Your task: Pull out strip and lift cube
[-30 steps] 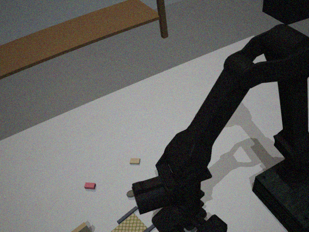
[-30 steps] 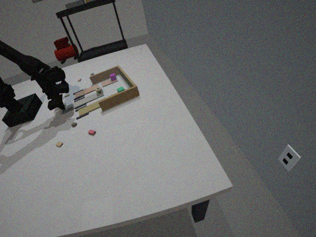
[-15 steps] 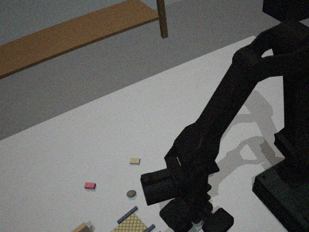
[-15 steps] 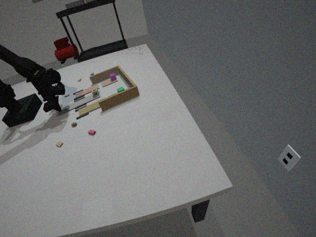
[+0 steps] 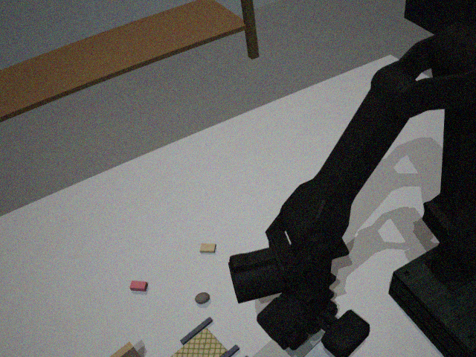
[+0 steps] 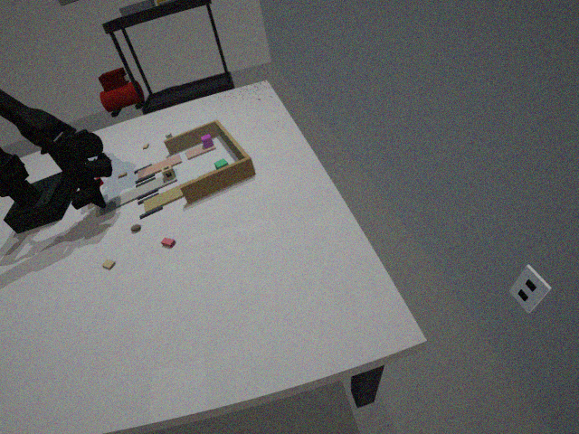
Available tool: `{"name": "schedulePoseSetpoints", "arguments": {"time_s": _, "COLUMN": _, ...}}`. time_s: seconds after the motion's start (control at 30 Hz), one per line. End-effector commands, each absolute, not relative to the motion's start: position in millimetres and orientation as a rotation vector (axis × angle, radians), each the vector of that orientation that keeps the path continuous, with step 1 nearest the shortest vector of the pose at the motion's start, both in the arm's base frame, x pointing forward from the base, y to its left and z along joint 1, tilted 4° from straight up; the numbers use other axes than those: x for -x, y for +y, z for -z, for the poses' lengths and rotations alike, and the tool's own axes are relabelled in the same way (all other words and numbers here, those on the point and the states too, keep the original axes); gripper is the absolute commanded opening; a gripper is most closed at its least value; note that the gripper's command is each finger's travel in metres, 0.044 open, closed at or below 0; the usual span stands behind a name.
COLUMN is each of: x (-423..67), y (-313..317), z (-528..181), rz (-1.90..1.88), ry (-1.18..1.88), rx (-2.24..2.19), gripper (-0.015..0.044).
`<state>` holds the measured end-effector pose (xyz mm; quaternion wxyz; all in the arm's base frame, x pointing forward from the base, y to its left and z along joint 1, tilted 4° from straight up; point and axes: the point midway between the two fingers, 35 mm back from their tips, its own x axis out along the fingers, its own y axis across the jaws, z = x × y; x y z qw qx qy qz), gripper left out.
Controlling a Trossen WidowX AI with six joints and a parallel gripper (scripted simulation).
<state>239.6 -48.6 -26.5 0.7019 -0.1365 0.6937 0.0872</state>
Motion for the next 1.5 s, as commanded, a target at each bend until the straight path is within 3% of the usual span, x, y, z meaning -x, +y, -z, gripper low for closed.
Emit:
{"name": "schedulePoseSetpoints", "arguments": {"time_s": 0.0, "x": -225, "y": -51, "z": 31, "rz": -0.197, "ry": 1.575, "rx": 0.301, "gripper": 0.0000}}
{"name": "schedulePoseSetpoints", "arguments": {"time_s": 1.47, "x": -206, "y": -57, "z": 31, "rz": -0.197, "ry": 1.576, "rx": 0.301, "gripper": 0.0000}}
